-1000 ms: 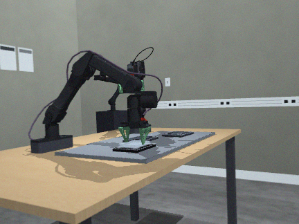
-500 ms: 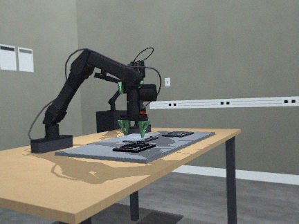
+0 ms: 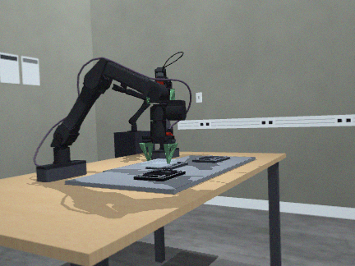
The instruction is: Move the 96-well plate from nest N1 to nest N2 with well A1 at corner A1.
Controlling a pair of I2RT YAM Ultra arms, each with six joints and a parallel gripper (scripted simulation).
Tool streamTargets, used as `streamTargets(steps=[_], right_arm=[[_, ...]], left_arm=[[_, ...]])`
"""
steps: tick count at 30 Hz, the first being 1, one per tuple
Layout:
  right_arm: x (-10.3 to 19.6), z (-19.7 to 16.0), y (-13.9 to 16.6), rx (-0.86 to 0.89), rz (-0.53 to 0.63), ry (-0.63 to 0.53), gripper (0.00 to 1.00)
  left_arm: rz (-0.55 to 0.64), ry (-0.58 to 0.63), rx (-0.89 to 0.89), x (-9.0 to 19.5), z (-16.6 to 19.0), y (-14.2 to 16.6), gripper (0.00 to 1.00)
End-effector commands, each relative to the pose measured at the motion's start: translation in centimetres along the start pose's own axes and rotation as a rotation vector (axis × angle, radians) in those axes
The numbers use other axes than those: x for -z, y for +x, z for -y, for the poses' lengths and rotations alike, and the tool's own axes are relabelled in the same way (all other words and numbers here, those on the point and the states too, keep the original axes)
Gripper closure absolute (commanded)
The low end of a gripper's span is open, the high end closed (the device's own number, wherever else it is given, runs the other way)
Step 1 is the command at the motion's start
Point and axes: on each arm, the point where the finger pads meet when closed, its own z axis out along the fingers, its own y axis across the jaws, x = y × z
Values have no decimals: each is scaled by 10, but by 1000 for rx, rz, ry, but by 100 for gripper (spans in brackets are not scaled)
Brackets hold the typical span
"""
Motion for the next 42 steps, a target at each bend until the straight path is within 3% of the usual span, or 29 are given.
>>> streamTargets(steps=[1,3,10,20,22,32,42], right_arm=[[14,9,-3,6,9,43,21],[14,9,-3,6,9,43,21],[14,9,-3,6,9,43,21],[19,12,-14,-46,19,78,21],[16,2,-31,-83,20,70,21],[16,-74,-167,-63,8,30,21],[12,-102,-221,-9,1,18,21]], left_arm=[[-140,-30,18,63,-8,20,0],[-140,-30,18,63,-8,20,0],[-121,-44,27,108,-10,28,0],[-83,-47,27,114,-11,21,0],[-83,-47,27,114,-11,21,0],[-83,-47,27,114,-11,21,0],[-83,-47,27,114,-11,21,0]])
